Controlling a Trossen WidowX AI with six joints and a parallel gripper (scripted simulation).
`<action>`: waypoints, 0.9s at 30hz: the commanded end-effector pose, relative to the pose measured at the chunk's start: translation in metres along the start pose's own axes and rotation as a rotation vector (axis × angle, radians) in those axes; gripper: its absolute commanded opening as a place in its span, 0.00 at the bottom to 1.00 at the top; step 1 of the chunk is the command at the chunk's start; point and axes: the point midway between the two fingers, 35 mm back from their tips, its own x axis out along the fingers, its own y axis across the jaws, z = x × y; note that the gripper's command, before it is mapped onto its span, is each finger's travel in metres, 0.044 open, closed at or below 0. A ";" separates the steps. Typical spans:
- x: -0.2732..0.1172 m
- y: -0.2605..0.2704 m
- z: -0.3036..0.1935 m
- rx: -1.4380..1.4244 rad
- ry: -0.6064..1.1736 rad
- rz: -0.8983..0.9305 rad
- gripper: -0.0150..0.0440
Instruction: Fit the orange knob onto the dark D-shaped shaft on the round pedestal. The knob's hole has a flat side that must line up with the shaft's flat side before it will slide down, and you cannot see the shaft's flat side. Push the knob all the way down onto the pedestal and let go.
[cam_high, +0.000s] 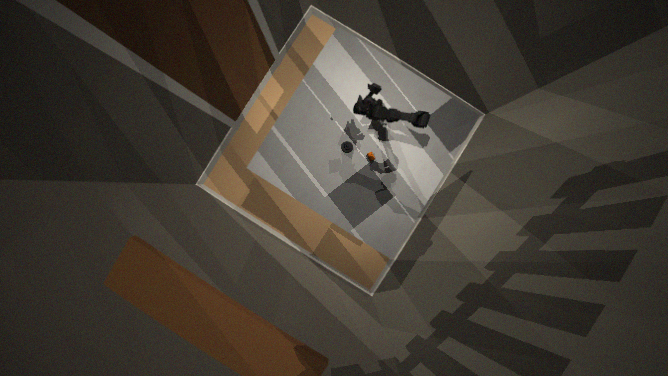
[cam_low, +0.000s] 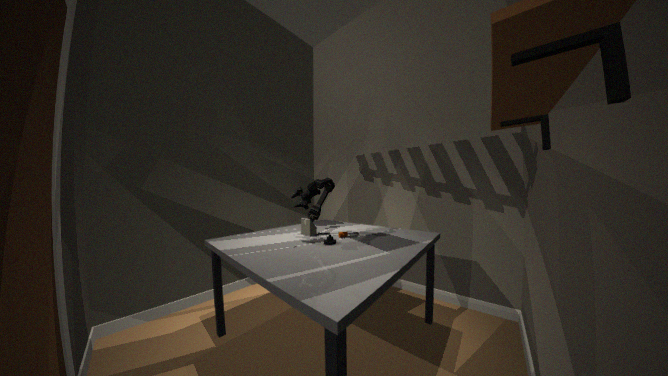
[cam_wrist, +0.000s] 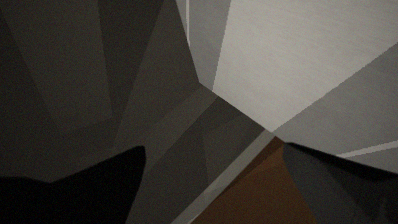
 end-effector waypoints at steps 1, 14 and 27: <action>-0.001 -0.003 0.000 0.010 0.002 -0.014 0.98; -0.110 -0.164 0.055 0.421 -0.291 -0.672 1.00; -0.216 -0.228 0.166 0.544 -0.961 -0.792 1.00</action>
